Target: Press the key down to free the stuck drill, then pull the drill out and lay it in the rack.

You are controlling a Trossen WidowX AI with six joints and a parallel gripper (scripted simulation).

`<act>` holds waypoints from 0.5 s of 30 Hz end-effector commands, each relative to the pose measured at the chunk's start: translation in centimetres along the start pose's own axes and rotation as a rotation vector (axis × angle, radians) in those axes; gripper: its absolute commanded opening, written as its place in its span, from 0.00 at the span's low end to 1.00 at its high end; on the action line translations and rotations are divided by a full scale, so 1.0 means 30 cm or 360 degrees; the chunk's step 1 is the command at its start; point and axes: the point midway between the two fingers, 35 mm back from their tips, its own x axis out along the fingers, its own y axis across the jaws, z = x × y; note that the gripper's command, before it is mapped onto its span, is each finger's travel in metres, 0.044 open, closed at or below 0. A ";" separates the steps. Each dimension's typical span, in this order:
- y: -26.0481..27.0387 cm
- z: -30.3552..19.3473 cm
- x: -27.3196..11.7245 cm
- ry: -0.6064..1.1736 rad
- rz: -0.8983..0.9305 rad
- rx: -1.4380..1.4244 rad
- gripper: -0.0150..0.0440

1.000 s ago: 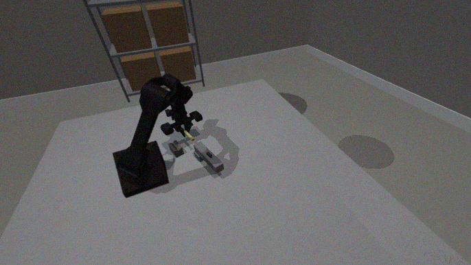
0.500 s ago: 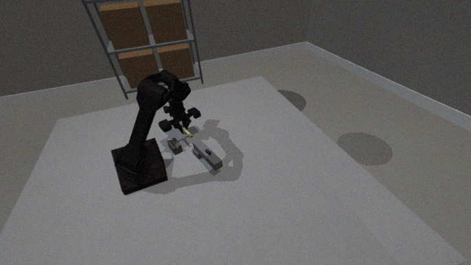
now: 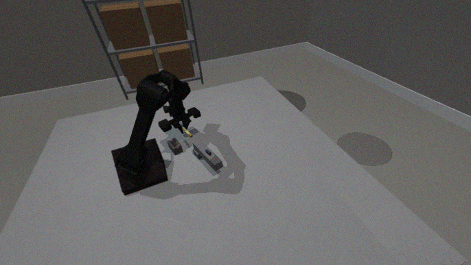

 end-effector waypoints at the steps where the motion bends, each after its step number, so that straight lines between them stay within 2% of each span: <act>1: -0.005 0.004 -0.010 -0.0009 -0.0005 0.0008 0.25; 15: -0.005 0.004 -0.018 -0.0009 -0.0005 0.0008 0.25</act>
